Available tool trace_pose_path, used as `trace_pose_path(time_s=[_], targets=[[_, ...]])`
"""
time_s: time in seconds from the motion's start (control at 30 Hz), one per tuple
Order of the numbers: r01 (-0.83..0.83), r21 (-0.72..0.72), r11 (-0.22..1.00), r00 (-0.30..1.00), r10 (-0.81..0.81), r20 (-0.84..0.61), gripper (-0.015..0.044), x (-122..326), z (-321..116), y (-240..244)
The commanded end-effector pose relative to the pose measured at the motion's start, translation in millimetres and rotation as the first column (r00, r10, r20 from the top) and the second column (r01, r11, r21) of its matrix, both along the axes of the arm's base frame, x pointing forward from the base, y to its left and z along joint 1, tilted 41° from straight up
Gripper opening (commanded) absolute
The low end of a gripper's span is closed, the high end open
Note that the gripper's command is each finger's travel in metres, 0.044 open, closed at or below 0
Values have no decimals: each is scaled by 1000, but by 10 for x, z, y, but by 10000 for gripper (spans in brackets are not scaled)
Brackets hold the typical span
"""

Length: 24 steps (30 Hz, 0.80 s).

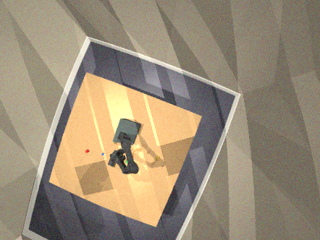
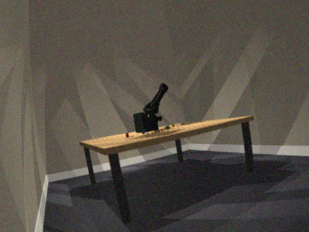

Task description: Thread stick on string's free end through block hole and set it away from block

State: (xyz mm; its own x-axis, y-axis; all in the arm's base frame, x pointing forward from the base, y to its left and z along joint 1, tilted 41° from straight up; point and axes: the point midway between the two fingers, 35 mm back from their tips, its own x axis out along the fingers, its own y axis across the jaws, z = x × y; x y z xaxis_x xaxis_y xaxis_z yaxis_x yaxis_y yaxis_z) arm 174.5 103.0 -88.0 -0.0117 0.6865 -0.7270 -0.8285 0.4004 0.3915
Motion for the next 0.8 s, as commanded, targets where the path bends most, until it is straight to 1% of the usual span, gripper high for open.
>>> trace_pose_path(time_s=[0.0, 0.37, 0.63, 0.77], targets=[[-16, -10, 1000, 1000, 16, 2, 0, -14, -32, 7], [-16, -10, 1000, 1000, 16, 2, 0, -14, -32, 7], [1, -4, 1000, 1000, -1, 2, 210, 23, 42, -51], [3, -15, 1000, 1000, -3, 9, 210, 93, 353, -357]])
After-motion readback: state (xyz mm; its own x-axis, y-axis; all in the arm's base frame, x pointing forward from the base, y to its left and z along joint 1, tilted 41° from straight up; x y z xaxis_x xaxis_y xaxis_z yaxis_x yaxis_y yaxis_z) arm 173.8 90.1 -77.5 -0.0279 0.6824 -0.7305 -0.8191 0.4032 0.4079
